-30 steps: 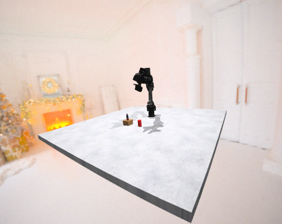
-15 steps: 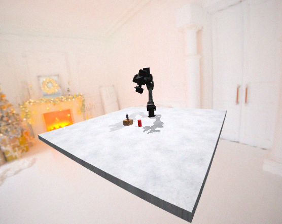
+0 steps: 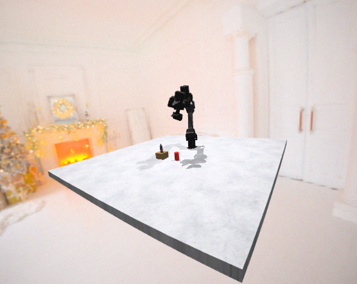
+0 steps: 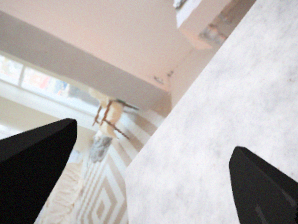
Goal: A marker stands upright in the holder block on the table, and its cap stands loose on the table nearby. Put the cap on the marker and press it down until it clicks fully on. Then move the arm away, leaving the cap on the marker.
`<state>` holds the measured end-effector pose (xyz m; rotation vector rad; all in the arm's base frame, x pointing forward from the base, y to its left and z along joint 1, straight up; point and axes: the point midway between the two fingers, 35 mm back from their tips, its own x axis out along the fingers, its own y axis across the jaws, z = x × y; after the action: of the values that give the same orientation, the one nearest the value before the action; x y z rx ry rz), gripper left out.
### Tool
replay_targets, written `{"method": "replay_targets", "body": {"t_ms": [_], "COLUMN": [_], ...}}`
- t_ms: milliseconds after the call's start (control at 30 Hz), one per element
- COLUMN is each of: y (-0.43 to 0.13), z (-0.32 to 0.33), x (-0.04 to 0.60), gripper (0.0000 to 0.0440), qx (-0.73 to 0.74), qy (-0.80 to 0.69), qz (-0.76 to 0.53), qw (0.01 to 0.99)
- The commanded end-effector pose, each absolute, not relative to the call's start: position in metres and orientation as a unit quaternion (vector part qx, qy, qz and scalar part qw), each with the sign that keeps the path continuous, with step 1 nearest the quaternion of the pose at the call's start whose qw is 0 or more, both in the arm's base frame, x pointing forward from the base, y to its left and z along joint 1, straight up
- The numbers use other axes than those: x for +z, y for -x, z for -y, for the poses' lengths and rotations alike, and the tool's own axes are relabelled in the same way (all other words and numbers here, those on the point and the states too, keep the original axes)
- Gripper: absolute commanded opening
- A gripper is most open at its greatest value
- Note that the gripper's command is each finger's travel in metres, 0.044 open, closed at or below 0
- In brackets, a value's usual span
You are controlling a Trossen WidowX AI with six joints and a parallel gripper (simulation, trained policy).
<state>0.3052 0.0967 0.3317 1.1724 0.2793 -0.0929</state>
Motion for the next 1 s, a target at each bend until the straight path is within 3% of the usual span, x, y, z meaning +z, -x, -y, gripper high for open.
{"method": "replay_targets", "body": {"t_ms": [0,967], "y": [-0.308,-0.316], "z": [-0.099,-0.106], "x": [0.324,0.274], "gripper": [0.0335,0.0336], "qx": [-0.054,-0.145], "qy": [-0.551,-0.541], "qz": [-0.151,-0.282], "qw": [0.819,0.779]}}
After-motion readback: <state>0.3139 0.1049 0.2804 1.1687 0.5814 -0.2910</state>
